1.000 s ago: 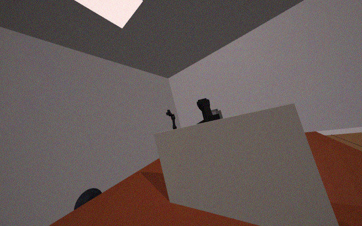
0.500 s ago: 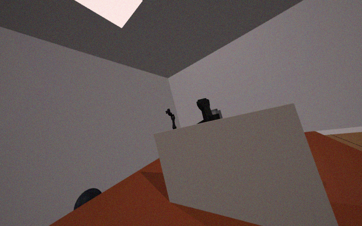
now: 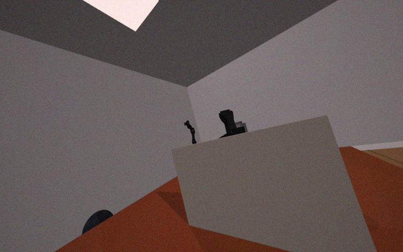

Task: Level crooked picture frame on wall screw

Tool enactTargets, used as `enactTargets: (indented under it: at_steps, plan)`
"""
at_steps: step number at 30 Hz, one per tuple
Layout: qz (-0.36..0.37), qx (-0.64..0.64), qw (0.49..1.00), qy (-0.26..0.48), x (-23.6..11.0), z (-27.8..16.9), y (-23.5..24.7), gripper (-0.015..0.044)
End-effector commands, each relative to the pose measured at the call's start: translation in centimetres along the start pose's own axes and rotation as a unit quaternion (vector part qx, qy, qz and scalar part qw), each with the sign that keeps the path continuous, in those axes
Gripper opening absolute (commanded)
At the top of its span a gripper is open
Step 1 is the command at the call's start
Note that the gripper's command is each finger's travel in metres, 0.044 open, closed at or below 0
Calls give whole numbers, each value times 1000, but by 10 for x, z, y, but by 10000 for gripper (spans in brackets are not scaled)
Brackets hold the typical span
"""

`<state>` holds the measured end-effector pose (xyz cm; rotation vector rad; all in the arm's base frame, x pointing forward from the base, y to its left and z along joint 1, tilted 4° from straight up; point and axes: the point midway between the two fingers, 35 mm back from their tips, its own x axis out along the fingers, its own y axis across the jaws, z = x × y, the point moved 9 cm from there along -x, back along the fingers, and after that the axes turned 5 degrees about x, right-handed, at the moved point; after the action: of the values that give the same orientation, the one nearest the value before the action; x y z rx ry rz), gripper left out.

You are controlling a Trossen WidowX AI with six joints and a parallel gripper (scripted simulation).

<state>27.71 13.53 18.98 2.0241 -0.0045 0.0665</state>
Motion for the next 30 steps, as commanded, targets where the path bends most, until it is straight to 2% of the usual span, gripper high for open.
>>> enactTargets:
  at_steps: [1, 30]
  plan:
    - [6, 6, 1000, 1, 0, -3, 2, 0]
    - [6, 6, 1000, 1, 0, -5, 2, 0]
